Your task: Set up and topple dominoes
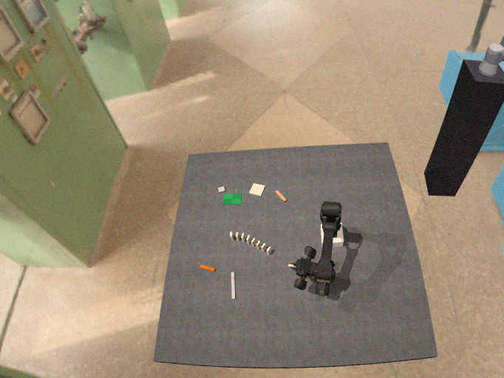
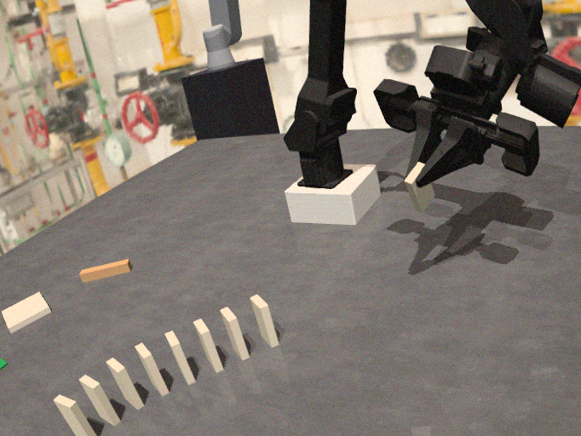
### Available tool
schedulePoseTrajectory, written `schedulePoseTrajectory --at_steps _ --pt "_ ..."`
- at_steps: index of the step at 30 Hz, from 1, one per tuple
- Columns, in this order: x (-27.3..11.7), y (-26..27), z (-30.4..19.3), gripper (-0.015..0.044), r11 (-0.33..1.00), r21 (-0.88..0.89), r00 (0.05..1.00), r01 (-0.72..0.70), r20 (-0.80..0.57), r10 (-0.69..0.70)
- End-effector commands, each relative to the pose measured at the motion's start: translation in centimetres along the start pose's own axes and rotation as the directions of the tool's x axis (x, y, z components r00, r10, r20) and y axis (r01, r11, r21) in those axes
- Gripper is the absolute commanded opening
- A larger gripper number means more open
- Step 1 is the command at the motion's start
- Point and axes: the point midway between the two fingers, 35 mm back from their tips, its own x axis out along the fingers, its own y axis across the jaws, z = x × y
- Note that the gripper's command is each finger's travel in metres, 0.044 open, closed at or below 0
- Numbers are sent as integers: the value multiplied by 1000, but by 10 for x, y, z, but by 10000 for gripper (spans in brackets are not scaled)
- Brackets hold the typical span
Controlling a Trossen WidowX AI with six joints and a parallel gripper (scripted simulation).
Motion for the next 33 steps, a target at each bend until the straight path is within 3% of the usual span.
schedulePoseTrajectory --at_steps 1,13,33 --pt "-5 2 1 22 998 26 992 -55 117 52" --pt "-35 14 0 22 940 44 856 -338 430 288" --pt "-35 15 0 22 938 43 853 -343 433 292"
